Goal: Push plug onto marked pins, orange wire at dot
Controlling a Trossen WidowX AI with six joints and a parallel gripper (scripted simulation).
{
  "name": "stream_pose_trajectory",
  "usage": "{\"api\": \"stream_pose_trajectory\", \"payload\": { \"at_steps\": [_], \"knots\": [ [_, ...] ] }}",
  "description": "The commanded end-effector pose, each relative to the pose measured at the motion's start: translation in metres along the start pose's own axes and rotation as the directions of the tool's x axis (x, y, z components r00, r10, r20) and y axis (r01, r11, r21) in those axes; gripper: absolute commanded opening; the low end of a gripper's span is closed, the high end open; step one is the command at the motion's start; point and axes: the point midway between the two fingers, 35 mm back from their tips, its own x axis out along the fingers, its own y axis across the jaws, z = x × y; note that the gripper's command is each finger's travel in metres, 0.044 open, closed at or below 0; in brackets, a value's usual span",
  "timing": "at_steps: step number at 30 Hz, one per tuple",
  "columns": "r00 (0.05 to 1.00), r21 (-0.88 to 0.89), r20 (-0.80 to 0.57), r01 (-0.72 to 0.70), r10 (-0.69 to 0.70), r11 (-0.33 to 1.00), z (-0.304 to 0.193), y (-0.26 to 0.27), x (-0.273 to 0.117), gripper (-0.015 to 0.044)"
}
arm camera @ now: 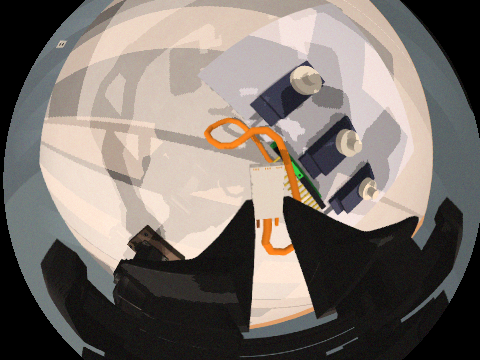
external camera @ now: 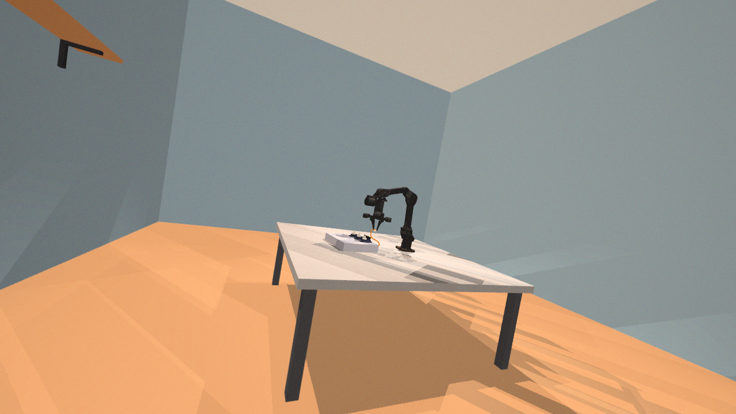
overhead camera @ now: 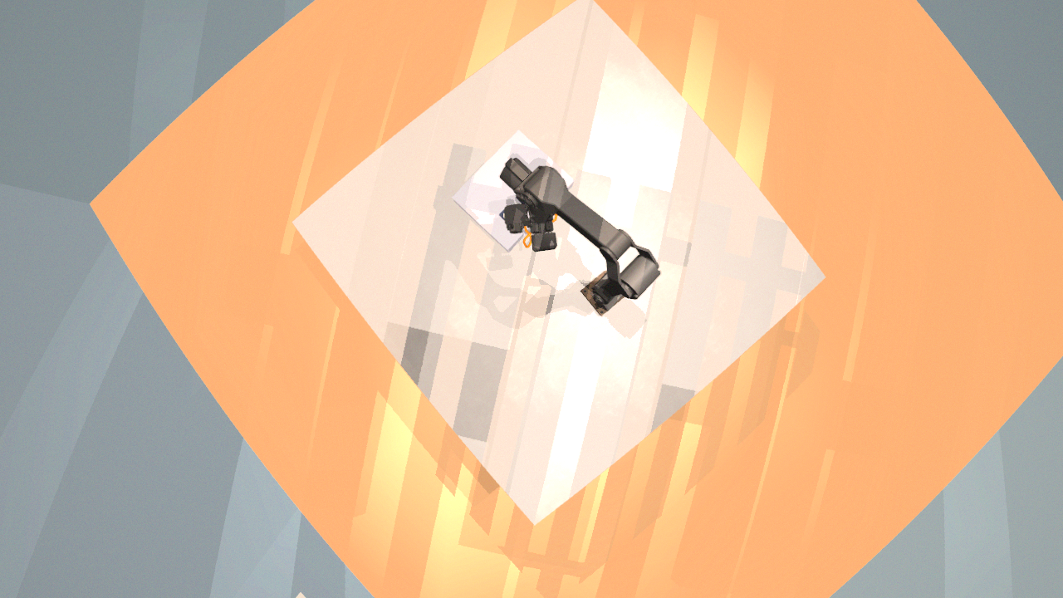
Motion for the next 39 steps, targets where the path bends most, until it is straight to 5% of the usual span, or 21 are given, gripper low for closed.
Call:
{"api": "stream_pose_trajectory", "payload": {
  "at_steps": [1,22,39],
  "knots": [
    [1.000,0.146,-0.001,0.003,-0.003,0.989,-0.010,0.005,0.001,0.0000],
    [1.000,0.761,-0.005,0.004,0.000,0.648,-0.049,0.030,0.013,0.0000],
    [1.000,0.776,-0.005,0.004,0.000,0.631,-0.049,0.029,0.053,0.0000]
  ]
}}
